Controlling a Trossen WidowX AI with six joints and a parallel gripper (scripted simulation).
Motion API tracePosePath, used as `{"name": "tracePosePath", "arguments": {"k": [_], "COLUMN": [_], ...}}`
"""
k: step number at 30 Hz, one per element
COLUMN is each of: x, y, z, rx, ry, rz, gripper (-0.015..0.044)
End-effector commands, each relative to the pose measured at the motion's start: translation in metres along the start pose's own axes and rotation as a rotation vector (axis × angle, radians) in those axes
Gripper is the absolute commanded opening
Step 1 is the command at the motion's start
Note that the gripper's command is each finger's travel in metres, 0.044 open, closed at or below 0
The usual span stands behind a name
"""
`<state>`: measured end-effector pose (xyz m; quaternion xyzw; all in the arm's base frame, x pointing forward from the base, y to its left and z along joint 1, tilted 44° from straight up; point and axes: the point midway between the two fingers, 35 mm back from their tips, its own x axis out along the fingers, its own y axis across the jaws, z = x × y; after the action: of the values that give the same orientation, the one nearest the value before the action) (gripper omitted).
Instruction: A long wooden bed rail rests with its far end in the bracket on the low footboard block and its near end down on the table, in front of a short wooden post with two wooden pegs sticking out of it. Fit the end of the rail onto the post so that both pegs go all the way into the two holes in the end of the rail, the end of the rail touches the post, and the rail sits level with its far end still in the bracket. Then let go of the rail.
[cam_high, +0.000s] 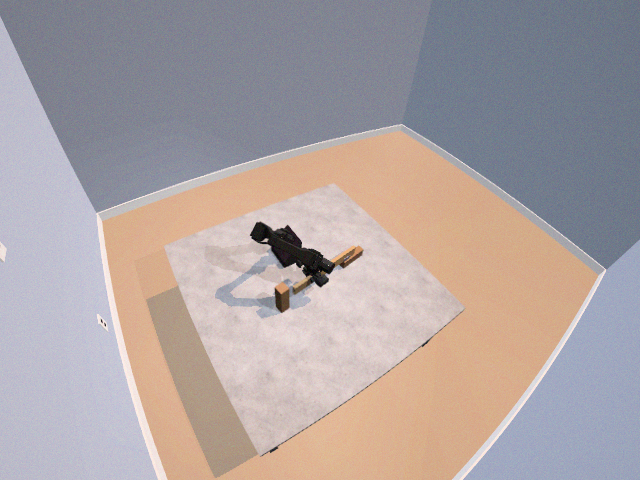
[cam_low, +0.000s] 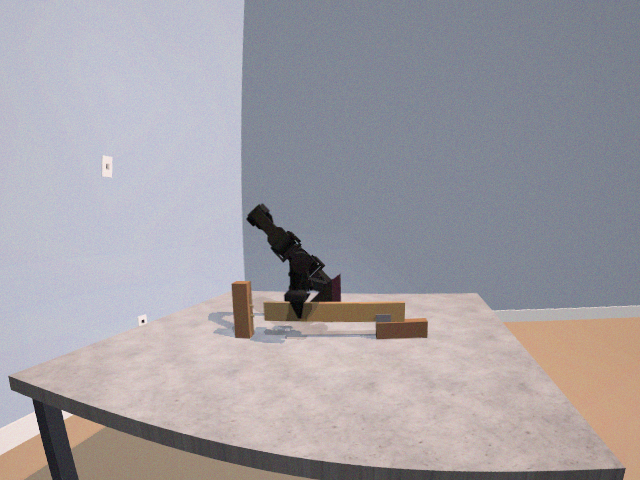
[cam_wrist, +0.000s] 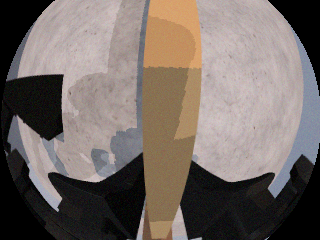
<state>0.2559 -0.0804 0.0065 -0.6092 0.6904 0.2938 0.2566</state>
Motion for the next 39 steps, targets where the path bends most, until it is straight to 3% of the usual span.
{"name": "tracePosePath", "arguments": {"k": [1, 39], "x": [-0.0010, 0.0005], "y": [-0.0024, 0.0003], "z": [0.0017, 0.0017], "rx": [0.001, 0.000], "ry": [-0.010, -0.010], "rz": [-0.010, -0.010], "gripper": [0.0000, 0.0000]}}
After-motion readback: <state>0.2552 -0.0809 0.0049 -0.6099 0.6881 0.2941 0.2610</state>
